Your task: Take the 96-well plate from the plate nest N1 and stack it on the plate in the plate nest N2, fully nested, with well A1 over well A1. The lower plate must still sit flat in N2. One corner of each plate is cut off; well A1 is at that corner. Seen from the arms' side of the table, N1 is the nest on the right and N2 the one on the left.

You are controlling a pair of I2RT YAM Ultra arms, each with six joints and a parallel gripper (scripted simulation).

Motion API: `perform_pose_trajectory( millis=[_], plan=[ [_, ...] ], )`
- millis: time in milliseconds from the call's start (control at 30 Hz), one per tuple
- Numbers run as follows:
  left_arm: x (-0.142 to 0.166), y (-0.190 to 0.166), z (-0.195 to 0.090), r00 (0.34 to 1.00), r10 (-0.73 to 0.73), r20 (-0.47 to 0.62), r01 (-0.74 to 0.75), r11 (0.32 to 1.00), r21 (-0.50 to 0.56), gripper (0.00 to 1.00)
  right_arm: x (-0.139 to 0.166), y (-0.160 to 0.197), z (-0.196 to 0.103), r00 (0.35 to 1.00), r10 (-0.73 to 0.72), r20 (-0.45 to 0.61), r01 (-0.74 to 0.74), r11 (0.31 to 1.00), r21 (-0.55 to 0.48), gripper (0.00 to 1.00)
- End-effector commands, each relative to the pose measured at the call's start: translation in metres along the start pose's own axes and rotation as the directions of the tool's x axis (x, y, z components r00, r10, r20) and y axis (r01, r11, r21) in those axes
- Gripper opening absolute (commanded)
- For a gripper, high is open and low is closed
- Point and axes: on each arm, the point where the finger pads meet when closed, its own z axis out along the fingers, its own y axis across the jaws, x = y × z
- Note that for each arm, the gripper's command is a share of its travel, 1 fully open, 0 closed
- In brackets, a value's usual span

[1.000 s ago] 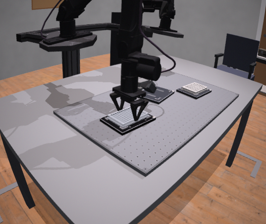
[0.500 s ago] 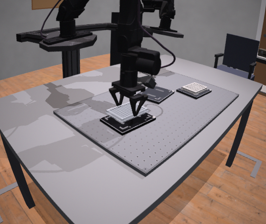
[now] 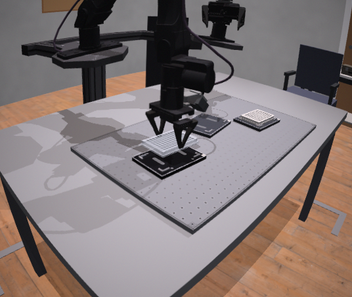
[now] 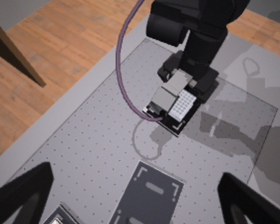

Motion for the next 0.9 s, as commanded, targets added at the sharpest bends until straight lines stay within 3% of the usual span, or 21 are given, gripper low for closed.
perform_pose_trajectory(
  millis=[0, 33, 100, 267, 500, 600, 667, 867],
  plan=[
    [0.015, 0.053, 0.02, 0.997, -0.069, 0.033, 0.072, 0.993, -0.092, 1.0, -0.004, 0.005, -0.008, 1.0, -0.005, 0.011, 0.005, 1.0, -0.007, 0.79],
    [0.024, 0.071, 0.022, 0.995, -0.096, 0.029, 0.099, 0.987, -0.126, 1.0, -0.004, 0.005, -0.008, 1.0, -0.005, 0.011, 0.005, 1.0, -0.007, 0.79],
    [0.024, 0.071, 0.022, 0.995, -0.096, 0.029, 0.099, 0.987, -0.126, 1.0, -0.004, 0.005, -0.008, 1.0, -0.005, 0.011, 0.005, 1.0, -0.007, 0.79],
    [0.085, 0.163, 0.018, 0.969, -0.247, 0.018, 0.24, 0.92, -0.311, 1.0, -0.004, 0.005, -0.008, 1.0, -0.005, 0.012, 0.005, 1.0, -0.005, 0.79],
    [0.182, 0.256, -0.025, 0.896, -0.441, 0.047, 0.396, 0.749, -0.531, 1.0, -0.002, -0.001, -0.006, 1.0, -0.002, 0.006, 0.002, 1.0, 0.009, 0.79],
    [0.218, 0.277, -0.046, 0.861, -0.503, 0.067, 0.439, 0.673, -0.595, 1.0, -0.002, -0.001, -0.006, 1.0, -0.002, 0.006, 0.002, 1.0, 0.009, 0.79],
    [0.218, 0.277, -0.046, 0.861, -0.503, 0.067, 0.439, 0.673, -0.595, 1.0, -0.002, -0.001, -0.006, 1.0, -0.002, 0.006, 0.002, 1.0, 0.009, 0.79],
    [0.26, 0.293, -0.072, 0.814, -0.573, 0.091, 0.481, 0.579, -0.658, 1.0, -0.022, 0.016, -0.006, 0.995, 0.102, -0.01, -0.102, 0.995, -0.015, 0.79]
  ],
)
